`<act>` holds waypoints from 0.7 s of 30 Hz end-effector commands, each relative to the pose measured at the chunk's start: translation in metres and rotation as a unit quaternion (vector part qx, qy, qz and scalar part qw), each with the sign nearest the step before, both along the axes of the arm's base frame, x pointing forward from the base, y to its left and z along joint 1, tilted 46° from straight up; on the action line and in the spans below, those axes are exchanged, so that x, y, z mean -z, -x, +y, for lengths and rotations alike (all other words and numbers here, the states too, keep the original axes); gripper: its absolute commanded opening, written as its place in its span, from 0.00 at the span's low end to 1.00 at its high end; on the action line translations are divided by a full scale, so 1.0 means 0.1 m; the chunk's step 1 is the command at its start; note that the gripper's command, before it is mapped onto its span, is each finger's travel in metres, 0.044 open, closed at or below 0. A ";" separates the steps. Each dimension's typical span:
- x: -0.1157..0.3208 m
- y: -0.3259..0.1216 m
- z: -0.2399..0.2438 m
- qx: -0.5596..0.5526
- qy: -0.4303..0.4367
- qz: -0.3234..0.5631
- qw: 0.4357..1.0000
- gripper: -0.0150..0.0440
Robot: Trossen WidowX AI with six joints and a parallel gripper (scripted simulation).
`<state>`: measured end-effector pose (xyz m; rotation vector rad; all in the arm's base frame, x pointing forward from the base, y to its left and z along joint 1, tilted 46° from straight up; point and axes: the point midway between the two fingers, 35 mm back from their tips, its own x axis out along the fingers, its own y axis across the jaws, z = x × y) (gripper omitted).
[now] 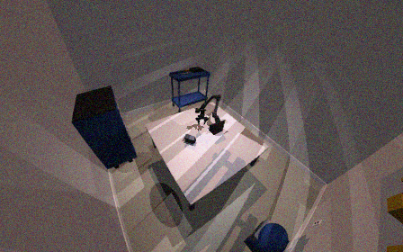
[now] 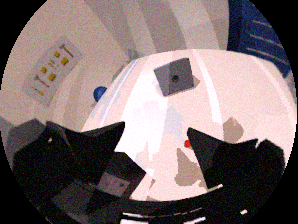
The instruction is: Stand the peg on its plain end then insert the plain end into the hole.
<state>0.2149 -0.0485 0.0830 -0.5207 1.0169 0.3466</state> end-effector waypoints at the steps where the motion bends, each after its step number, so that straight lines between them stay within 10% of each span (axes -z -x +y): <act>1: 0.07 0.01 -0.04 0.030 0.030 0.054 0.998 1.00; 21: 0.08 -0.08 -0.18 0.123 0.251 0.171 0.945 1.00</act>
